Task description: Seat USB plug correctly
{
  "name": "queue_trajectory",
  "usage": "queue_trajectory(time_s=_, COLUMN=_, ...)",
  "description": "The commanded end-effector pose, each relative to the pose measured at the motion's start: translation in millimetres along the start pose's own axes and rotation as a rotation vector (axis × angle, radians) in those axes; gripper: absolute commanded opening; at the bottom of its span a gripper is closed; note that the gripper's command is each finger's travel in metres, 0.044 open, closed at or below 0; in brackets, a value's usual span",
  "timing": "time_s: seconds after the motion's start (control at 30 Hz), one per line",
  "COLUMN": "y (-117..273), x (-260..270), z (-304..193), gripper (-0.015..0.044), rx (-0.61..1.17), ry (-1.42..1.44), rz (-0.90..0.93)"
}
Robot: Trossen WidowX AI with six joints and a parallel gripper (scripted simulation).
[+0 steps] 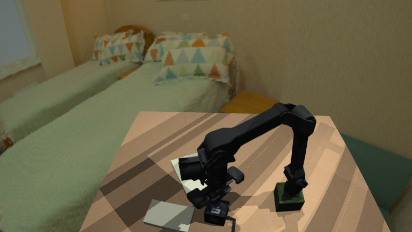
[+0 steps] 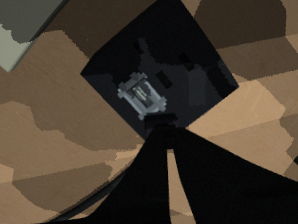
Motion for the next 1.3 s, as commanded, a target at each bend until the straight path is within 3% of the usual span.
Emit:
queue_trajectory(time_s=0.0, y=-0.2, x=-0.1, z=-0.1, gripper=0.0000, rx=0.001, ry=0.103, rz=0.000)
queue_trajectory(time_s=1.27, y=-0.2, x=-0.1, z=-0.1, gripper=0.0000, rx=0.001, ry=1.098, rz=0.000)
Point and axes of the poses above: the point midway between the two fingers, 35 mm back from their tips, its own y axis back along the fingers, its own x axis across the jaws, z = x × y, the point moved 7 cm from there along y, back along the fingers, and after that the axes turned 2 degrees about -y, right-handed, at the moved point
